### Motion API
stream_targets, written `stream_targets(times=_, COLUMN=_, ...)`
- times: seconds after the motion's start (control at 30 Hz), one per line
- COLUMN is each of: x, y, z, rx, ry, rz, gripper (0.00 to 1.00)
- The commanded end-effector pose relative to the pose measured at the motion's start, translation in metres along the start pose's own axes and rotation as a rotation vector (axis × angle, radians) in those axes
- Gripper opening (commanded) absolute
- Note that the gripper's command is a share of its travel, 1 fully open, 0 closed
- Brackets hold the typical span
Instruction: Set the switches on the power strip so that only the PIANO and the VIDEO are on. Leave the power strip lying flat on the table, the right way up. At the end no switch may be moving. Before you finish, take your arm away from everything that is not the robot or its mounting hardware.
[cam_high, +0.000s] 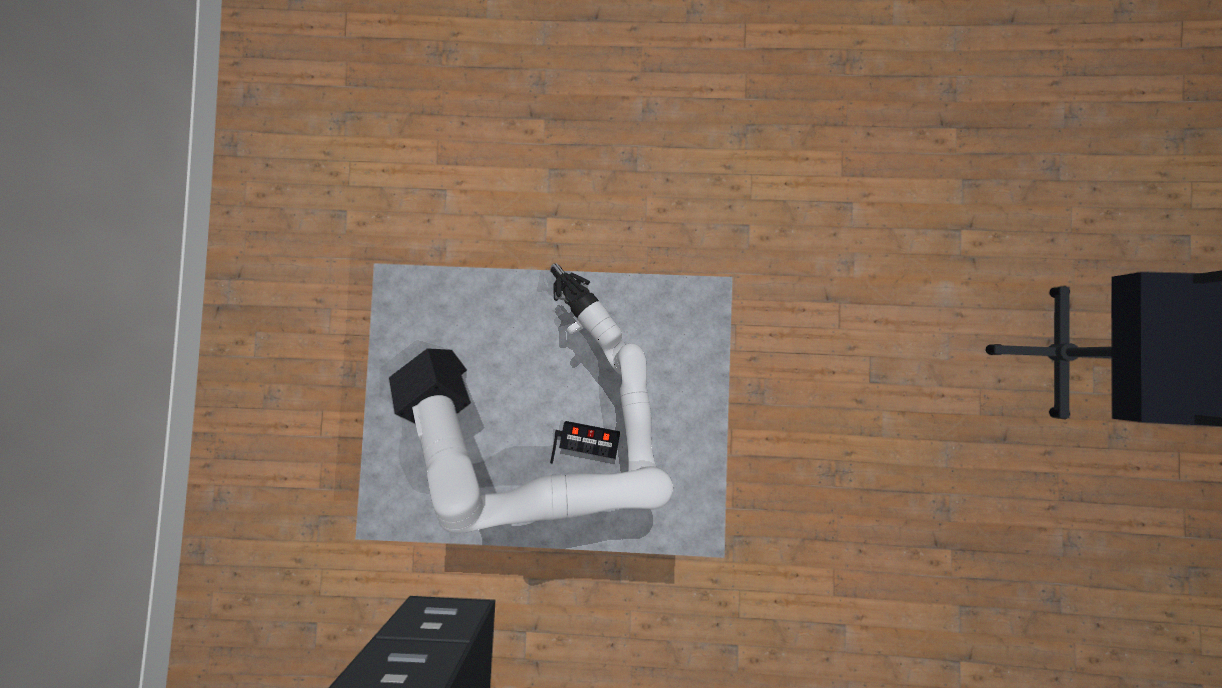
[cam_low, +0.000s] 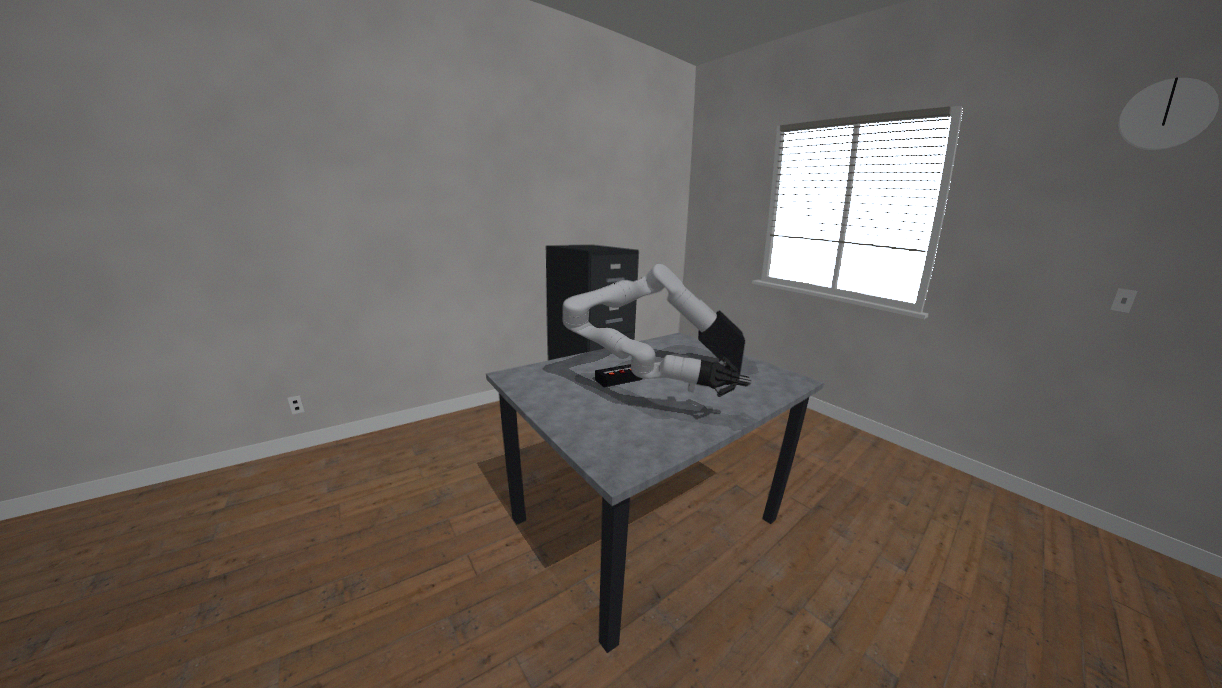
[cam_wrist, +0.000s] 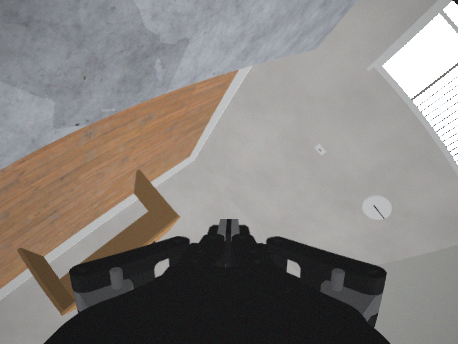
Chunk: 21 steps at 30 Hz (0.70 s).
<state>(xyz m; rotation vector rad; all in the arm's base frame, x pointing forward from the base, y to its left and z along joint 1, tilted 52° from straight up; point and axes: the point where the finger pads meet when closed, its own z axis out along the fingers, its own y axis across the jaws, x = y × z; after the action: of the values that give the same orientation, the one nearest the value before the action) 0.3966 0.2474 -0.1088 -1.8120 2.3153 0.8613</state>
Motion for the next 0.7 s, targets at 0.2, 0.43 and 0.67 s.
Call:
stream_targets(times=0.2, x=0.010, y=0.008, z=-0.036, rx=0.091, ry=0.068, rz=-0.013, gripper=0.00)
stream_targets(times=0.43, x=0.028, y=0.019, z=-0.075, rx=0.201, ry=0.169, rz=-0.022, gripper=0.00)
stream_targets(times=0.67, x=0.056, y=0.035, z=-0.140, rx=0.383, ry=0.319, rz=-0.030, gripper=0.00)
